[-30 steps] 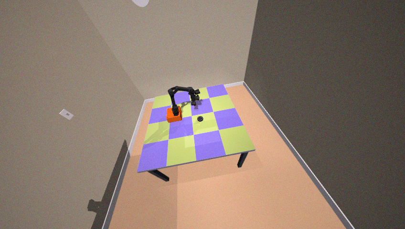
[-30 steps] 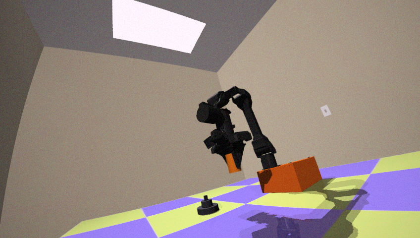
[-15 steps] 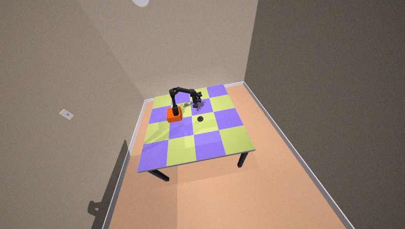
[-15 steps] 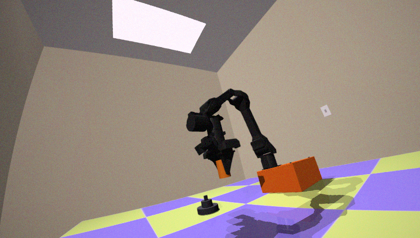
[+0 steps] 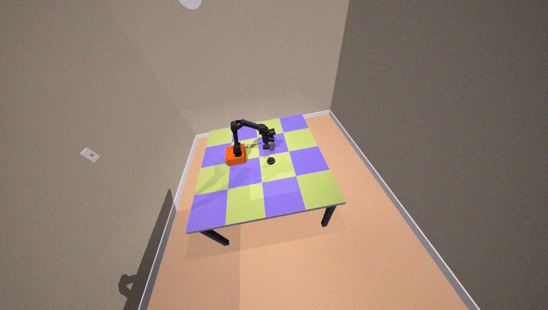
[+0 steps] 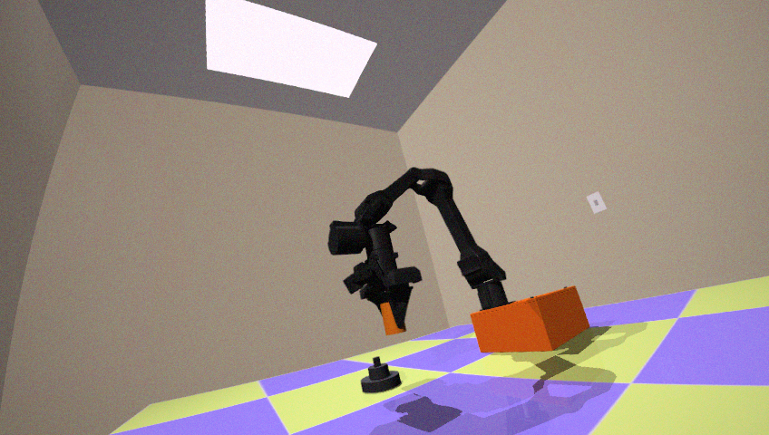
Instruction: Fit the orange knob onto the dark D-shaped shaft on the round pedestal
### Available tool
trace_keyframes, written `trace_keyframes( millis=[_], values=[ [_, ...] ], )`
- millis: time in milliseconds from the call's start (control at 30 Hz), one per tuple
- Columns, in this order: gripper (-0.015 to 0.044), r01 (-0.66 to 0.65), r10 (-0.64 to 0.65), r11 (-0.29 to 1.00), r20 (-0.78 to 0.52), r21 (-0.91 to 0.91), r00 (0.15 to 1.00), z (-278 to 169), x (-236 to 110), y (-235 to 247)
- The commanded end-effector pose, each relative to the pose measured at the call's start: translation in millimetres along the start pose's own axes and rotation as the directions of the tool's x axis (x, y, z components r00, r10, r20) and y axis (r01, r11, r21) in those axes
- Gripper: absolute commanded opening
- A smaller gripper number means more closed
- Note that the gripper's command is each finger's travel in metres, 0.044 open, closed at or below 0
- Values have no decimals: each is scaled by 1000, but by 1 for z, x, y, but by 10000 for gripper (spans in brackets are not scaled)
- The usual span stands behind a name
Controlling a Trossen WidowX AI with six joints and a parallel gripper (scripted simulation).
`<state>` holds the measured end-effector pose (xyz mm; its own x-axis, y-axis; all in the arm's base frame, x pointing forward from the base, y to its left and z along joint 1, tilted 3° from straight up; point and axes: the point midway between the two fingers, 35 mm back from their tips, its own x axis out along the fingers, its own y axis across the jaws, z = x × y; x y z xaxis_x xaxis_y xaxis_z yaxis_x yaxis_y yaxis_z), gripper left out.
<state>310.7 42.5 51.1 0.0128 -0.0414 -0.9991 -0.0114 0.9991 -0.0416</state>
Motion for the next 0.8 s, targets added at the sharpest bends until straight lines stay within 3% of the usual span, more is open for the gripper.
trace_keyframes(
  millis=[0,767],
  values=[
    [0,5,-5,1000,10,-3,1000,6,1,-11],
    [0,17,-17,1000,-2,5,1000,18,18,-82]
  ],
)
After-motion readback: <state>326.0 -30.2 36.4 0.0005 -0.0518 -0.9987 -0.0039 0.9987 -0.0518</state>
